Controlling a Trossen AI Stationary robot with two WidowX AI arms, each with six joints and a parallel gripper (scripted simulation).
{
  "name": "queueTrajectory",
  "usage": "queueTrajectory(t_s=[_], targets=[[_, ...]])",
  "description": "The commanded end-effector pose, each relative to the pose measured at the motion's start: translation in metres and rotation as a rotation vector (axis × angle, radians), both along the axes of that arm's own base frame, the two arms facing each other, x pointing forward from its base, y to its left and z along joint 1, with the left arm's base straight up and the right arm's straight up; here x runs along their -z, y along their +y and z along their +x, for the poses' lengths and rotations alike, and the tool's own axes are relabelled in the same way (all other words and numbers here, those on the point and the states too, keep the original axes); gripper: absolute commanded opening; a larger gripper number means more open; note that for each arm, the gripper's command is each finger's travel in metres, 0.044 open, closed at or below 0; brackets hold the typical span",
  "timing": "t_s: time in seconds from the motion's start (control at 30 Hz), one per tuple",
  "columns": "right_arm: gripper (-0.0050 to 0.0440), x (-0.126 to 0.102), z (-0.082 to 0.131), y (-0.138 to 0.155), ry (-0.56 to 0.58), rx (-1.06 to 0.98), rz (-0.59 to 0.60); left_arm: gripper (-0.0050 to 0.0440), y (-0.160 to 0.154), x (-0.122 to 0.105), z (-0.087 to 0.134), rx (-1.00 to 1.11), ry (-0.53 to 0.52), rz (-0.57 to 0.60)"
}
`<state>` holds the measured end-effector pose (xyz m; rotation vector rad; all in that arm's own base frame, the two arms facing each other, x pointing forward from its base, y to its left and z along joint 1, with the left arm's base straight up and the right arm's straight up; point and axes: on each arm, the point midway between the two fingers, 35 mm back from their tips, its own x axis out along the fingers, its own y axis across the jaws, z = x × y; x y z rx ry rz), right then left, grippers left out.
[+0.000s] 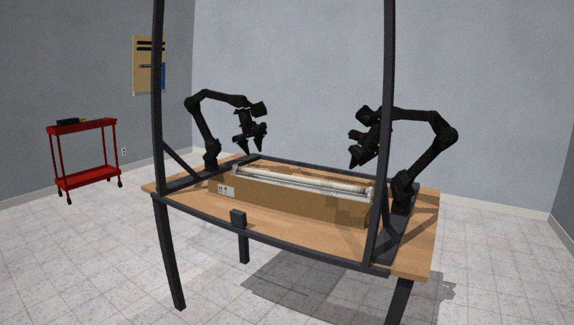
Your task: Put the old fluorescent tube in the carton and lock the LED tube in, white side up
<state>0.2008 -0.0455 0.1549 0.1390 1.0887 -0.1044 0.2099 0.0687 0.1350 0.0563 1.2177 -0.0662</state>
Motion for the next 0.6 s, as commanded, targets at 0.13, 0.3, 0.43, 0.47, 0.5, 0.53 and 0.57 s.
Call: queueTrajectory(t_s=[0.13,0.3,0.43,0.47,0.5,0.53,0.57], targets=[[0.0400,0.009,-0.026,0.024,0.113,-0.087,-0.046,0.0232,-0.041,-0.006,0.012,0.024,0.048,-0.184],[0.0328,0.008,-0.023,0.025,0.118,-0.089,-0.055,0.0230,-0.071,-0.005,0.016,-0.001,0.152,-0.256],[0.0232,0.011,-0.018,0.030,0.175,-0.101,-0.118,0.0230,-0.090,0.000,0.021,-0.065,0.273,-0.189],[0.0230,0.013,-0.016,0.032,0.197,-0.106,-0.140,0.0230,-0.093,0.002,0.022,-0.082,0.295,-0.155],[0.0230,0.016,-0.015,0.034,0.219,-0.110,-0.163,0.0230,-0.095,0.003,0.023,-0.100,0.312,-0.117],[0.0230,0.018,-0.013,0.037,0.243,-0.115,-0.188,0.0230,-0.097,0.004,0.025,-0.117,0.324,-0.076],[0.0230,0.021,-0.012,0.039,0.268,-0.120,-0.213,0.0230,-0.099,0.005,0.027,-0.134,0.331,-0.033]])
